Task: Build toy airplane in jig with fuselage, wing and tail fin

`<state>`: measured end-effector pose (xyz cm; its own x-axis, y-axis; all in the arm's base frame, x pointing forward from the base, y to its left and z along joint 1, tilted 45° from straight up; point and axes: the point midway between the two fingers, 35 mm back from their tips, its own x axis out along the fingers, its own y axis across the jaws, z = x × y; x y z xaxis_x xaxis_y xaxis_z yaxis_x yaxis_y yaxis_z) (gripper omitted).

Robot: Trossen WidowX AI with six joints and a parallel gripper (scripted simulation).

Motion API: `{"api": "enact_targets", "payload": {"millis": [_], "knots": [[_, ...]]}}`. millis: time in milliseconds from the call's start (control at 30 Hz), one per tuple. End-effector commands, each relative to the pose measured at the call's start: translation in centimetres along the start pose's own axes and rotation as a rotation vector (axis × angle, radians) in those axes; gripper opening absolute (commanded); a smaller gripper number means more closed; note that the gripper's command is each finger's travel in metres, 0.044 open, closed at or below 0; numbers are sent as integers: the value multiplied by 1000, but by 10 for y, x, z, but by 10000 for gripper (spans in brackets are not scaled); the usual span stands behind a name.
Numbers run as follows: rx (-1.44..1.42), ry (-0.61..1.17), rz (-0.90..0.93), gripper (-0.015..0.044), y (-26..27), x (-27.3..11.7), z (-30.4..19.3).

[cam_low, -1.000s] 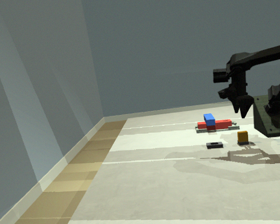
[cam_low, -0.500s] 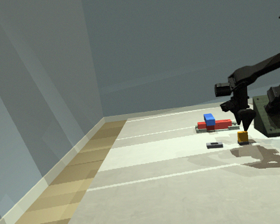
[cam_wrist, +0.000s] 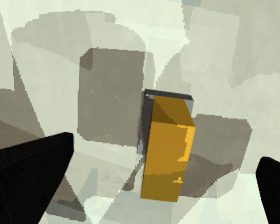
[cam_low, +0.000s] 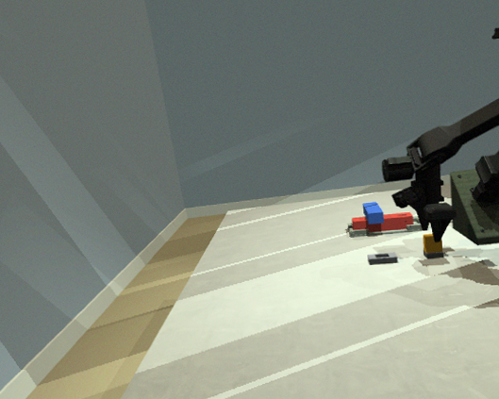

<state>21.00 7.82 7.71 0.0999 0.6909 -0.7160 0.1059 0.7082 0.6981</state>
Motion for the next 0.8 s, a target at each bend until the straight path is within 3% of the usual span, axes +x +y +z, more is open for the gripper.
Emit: {"api": "enact_targets", "payload": {"millis": [0,567,767], "knots": [[4,6,4,440,0,8,-2],[7,6,10,440,2,32,-3],[7,6,10,282,2,32,-3]]}}
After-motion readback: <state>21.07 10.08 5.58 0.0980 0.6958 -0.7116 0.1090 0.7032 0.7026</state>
